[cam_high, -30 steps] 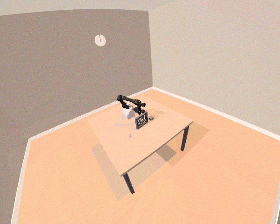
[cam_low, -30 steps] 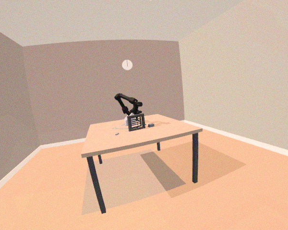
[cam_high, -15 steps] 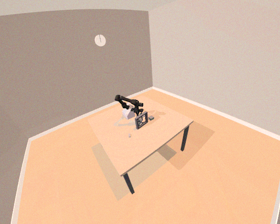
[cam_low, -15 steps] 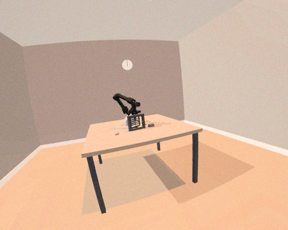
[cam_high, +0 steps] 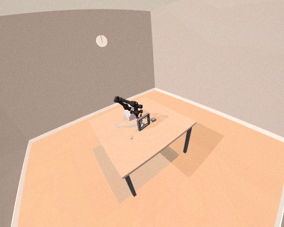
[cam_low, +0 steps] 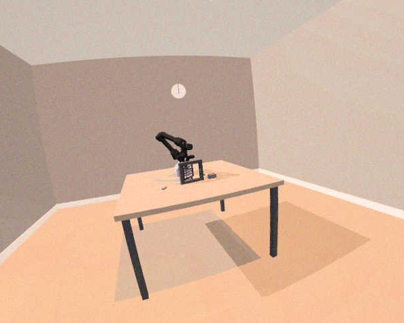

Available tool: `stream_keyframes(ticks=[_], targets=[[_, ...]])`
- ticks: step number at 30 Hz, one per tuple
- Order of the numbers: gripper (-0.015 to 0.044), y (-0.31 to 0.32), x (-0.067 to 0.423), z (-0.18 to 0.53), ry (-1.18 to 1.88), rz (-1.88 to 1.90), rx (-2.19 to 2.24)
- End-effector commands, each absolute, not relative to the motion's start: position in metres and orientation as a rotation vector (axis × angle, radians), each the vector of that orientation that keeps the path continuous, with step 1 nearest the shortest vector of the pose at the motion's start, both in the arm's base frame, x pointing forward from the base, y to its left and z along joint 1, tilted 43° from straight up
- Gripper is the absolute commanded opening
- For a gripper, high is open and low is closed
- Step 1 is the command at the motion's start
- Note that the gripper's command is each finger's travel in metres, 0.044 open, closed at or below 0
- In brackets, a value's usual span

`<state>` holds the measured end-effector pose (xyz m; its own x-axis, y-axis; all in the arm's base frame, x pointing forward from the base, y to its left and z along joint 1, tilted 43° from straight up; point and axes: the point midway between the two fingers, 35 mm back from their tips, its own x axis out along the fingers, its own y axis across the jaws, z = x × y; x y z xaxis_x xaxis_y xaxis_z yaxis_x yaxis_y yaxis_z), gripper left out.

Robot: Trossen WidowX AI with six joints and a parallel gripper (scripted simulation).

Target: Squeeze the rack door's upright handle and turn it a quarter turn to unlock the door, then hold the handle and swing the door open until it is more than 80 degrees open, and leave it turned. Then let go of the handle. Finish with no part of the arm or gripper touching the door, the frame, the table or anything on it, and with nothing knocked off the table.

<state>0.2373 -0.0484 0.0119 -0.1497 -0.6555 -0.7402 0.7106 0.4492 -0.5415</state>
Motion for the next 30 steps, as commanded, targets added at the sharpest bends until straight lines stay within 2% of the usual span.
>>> stream_keyframes(ticks=[1,30], targets=[[0.0011,-0.054,0.232,0.018,1.284,-1.141,-0.008],[0.0011,-0.096,0.211,0.059,1.496,-0.866,-0.309]])
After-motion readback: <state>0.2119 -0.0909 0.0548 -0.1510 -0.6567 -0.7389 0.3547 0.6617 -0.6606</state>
